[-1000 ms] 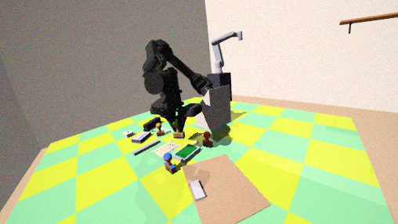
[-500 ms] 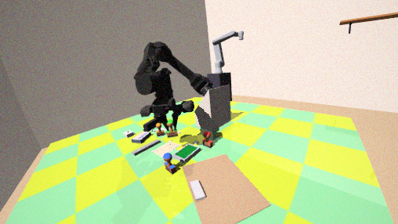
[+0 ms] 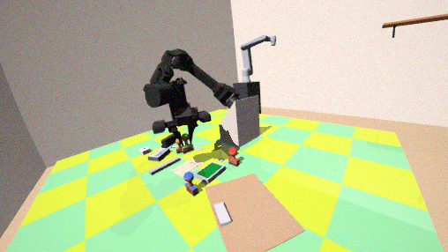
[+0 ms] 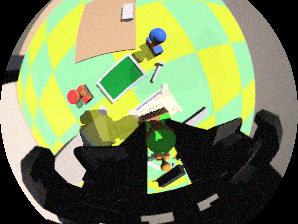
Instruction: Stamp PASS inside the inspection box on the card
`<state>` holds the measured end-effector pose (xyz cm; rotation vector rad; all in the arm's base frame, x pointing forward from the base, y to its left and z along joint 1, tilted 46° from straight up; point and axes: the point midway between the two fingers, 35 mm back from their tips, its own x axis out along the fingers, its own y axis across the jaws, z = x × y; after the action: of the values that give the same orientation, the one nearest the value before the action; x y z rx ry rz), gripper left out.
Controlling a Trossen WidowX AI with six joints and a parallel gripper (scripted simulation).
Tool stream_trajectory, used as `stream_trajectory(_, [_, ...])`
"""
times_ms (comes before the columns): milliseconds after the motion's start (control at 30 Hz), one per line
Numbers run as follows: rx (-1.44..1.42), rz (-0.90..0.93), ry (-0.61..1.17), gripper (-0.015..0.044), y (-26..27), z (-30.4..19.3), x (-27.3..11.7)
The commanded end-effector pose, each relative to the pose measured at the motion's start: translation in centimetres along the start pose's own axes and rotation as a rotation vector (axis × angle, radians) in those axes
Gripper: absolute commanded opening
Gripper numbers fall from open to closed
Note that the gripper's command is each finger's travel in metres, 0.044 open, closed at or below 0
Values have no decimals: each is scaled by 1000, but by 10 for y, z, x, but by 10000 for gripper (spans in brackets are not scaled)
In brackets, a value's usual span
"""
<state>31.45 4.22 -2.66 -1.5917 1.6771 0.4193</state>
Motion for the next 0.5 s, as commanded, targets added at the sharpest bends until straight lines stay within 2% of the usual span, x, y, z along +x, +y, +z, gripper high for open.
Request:
stream_trajectory(0, [-104, -3, 6, 0, -4, -8, -1])
stream_trajectory(233, [-289, 0, 11, 0, -11, -20, 0])
stream_trajectory(467, [-294, 0, 11, 0, -11, -20, 3])
